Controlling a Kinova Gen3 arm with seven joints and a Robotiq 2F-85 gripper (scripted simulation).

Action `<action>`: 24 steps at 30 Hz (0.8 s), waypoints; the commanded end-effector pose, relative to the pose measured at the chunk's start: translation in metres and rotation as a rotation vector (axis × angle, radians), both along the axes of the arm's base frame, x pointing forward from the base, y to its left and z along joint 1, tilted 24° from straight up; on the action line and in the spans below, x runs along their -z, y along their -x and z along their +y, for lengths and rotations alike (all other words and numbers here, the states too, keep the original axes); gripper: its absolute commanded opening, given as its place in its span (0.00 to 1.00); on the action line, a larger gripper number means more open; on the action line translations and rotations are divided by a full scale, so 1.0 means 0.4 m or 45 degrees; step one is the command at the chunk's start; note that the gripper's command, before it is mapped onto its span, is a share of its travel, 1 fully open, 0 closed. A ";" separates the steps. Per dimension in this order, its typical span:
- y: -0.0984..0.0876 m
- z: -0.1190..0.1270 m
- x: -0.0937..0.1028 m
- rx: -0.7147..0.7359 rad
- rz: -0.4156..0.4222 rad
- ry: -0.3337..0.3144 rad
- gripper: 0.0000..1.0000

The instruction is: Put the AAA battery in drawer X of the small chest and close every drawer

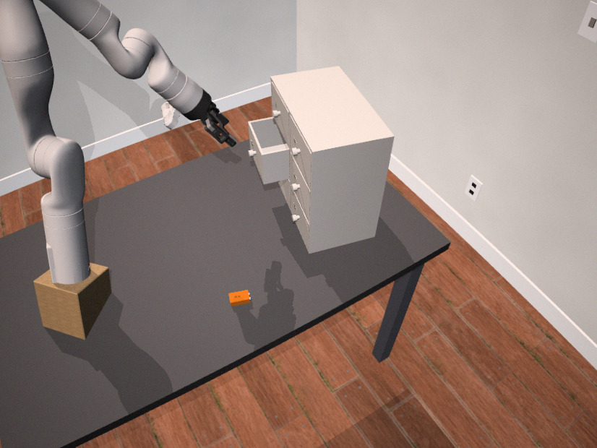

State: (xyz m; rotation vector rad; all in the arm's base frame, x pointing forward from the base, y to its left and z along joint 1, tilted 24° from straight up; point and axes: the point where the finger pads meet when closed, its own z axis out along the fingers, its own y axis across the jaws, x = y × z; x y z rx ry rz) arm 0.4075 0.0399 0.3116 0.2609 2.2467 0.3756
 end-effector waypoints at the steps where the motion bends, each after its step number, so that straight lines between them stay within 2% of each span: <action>1: 0.019 -0.036 -0.004 0.054 0.011 0.001 1.00; 3: 0.019 -0.036 -0.004 0.054 0.011 0.001 1.00; 18: 0.111 -0.020 0.010 0.054 0.011 0.001 1.00; 24: 0.128 -0.017 0.013 0.054 0.011 0.001 1.00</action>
